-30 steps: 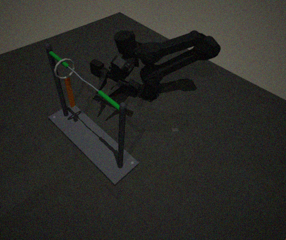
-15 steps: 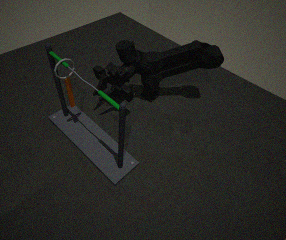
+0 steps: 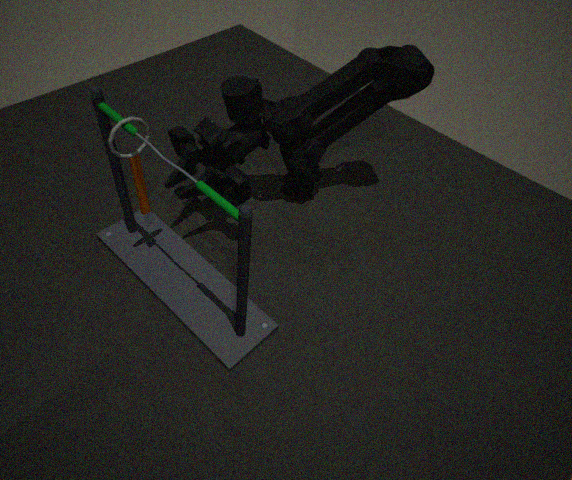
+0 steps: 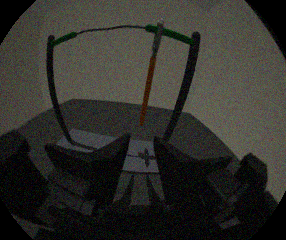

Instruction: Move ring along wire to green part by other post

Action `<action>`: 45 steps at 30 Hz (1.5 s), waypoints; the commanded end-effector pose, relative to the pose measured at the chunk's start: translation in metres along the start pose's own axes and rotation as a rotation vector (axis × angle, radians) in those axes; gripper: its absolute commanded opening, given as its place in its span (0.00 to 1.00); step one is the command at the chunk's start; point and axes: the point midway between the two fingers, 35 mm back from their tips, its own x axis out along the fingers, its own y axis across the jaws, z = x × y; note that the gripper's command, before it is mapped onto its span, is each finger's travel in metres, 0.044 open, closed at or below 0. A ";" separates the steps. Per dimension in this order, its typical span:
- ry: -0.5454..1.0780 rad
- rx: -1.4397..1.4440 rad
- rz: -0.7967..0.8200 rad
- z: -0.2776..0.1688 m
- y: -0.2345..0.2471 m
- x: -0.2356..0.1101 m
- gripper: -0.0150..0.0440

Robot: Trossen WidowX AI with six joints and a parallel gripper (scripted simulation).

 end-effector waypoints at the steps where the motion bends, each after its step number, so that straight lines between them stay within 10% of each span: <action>1: -0.027 0.004 -0.006 0.011 0.000 0.010 0.53; 45: -0.030 0.004 -0.006 0.017 -0.003 0.065 0.53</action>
